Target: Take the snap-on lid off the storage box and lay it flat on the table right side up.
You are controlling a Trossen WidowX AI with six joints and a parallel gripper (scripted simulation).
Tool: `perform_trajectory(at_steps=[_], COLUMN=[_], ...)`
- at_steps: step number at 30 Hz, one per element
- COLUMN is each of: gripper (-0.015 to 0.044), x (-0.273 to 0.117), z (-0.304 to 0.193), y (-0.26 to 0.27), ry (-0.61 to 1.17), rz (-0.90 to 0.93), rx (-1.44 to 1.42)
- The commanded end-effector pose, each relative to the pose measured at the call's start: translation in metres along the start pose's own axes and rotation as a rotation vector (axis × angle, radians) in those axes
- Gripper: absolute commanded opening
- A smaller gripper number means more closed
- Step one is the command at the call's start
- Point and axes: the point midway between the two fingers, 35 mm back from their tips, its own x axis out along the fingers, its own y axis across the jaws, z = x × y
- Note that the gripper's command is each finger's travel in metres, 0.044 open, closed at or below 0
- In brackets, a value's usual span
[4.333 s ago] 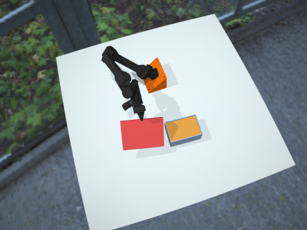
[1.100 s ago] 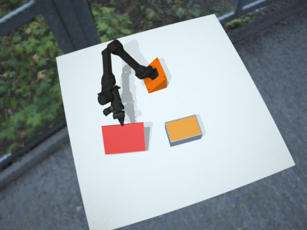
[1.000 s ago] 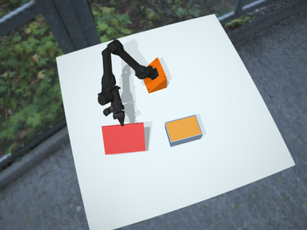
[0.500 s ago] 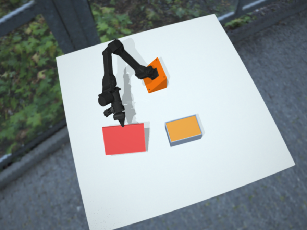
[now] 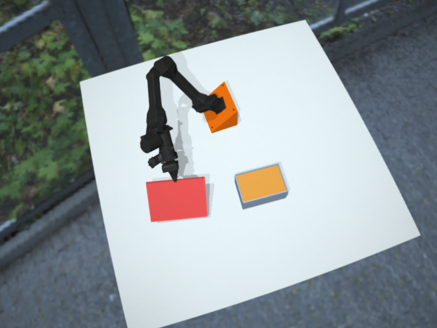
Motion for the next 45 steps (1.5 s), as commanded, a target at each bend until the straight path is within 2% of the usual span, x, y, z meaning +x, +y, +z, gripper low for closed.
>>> perform_trajectory(at_steps=[1,45], gripper=[0.0,0.0], x=[0.001,0.024], z=[0.0,0.0], y=[0.002,-0.025], ry=[0.003,0.001], rz=[0.018,0.018], rx=[-0.005,-0.007])
